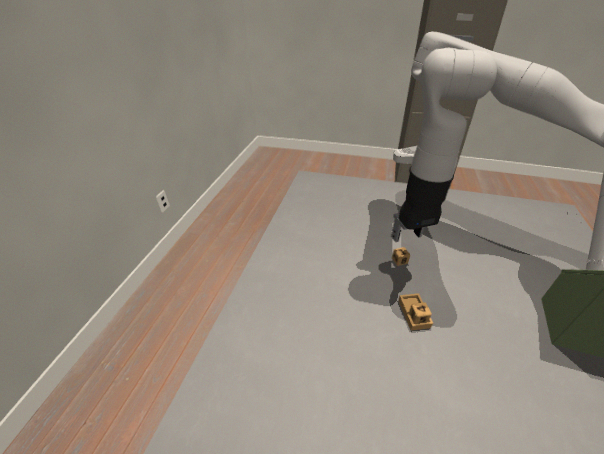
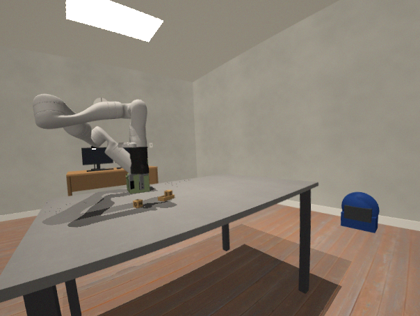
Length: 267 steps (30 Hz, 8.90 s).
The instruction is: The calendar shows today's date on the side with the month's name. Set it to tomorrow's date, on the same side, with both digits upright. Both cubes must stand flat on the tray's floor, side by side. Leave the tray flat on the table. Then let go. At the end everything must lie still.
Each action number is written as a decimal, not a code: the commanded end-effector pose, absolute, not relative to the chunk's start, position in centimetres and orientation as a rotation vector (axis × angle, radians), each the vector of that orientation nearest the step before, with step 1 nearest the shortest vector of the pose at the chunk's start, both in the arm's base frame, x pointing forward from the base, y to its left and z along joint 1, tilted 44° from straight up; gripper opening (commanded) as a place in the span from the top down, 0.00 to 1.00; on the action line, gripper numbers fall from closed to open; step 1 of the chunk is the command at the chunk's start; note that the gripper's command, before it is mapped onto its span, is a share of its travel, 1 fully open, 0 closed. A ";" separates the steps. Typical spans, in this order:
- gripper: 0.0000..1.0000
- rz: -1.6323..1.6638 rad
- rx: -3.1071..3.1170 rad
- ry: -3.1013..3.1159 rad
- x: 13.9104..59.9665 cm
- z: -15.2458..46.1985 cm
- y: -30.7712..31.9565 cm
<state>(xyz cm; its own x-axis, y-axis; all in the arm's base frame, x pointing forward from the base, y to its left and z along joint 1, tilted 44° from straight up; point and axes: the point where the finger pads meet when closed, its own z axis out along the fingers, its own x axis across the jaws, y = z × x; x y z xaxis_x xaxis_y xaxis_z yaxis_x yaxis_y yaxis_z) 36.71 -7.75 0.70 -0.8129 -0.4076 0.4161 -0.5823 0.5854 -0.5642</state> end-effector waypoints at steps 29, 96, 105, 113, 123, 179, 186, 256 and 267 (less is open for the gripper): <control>0.00 1.111 0.529 -2.716 36.4 1.2 -8.1; 0.00 1.043 -2.547 -2.452 34.7 1.8 -7.8; 0.00 0.936 -2.892 -2.193 35.0 1.7 -7.6; 0.00 0.808 -3.198 -1.888 35.5 1.6 -7.3; 0.00 0.691 -3.411 -1.612 36.0 1.6 -7.2; 0.13 0.508 -3.655 -1.179 36.8 1.6 -7.0; 0.13 0.508 -3.655 -1.179 36.8 1.6 -7.0; 0.13 0.507 -3.655 -1.179 36.6 -2.1 -10.6; 0.13 0.507 -3.655 -1.179 36.6 -2.1 -10.6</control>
